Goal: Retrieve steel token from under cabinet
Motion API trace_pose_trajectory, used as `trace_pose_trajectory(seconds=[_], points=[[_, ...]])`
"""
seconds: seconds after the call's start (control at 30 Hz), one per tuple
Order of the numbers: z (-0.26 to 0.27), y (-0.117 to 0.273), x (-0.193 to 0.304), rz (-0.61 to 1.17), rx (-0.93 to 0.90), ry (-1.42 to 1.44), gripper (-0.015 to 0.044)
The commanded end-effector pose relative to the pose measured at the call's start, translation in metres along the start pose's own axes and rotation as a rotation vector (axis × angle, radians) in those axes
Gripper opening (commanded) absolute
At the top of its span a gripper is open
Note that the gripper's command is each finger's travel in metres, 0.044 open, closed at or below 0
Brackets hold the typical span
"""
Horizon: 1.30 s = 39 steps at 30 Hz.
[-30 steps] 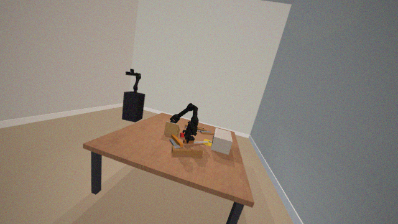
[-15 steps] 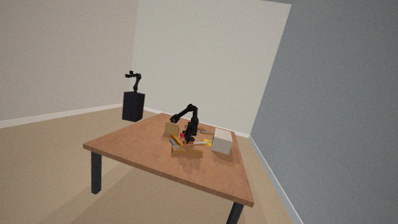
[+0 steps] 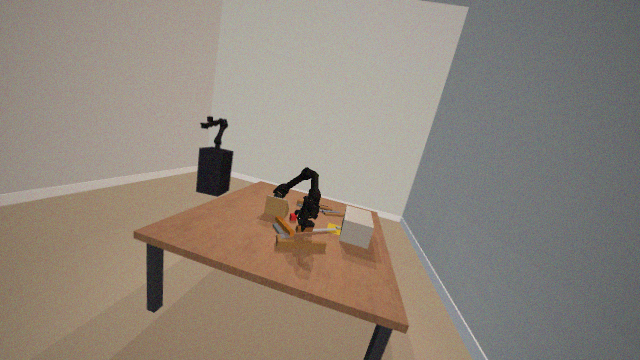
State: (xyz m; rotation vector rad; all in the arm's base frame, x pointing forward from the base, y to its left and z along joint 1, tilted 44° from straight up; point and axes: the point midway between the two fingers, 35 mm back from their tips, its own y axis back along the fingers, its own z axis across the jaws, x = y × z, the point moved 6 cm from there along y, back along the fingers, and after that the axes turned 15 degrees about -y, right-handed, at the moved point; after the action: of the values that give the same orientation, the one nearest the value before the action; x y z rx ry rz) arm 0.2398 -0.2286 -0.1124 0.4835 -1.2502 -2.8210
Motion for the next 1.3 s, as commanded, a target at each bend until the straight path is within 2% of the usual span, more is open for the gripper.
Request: trace_pose_trajectory(seconds=[0.0, 0.27, 0.5, 0.53, 0.63, 0.73, 1.27], points=[[-0.001, 0.007, -0.009, -0.023, 0.014, 0.0, 0.0], [0.001, 0.007, -0.015, -0.024, 0.014, 0.001, 0.0], [0.003, -0.001, -0.014, 0.007, 0.002, 0.008, 0.0184], [0.003, -0.001, -0.014, 0.011, 0.002, 0.01, 0.02], [0.003, -0.002, -0.015, 0.012, 0.001, 0.012, 0.02], [0.004, -0.002, -0.014, -0.002, 0.006, 0.012, 0.027], [0.004, -0.017, -0.009, -0.024, 0.013, 0.014, 0.027]])
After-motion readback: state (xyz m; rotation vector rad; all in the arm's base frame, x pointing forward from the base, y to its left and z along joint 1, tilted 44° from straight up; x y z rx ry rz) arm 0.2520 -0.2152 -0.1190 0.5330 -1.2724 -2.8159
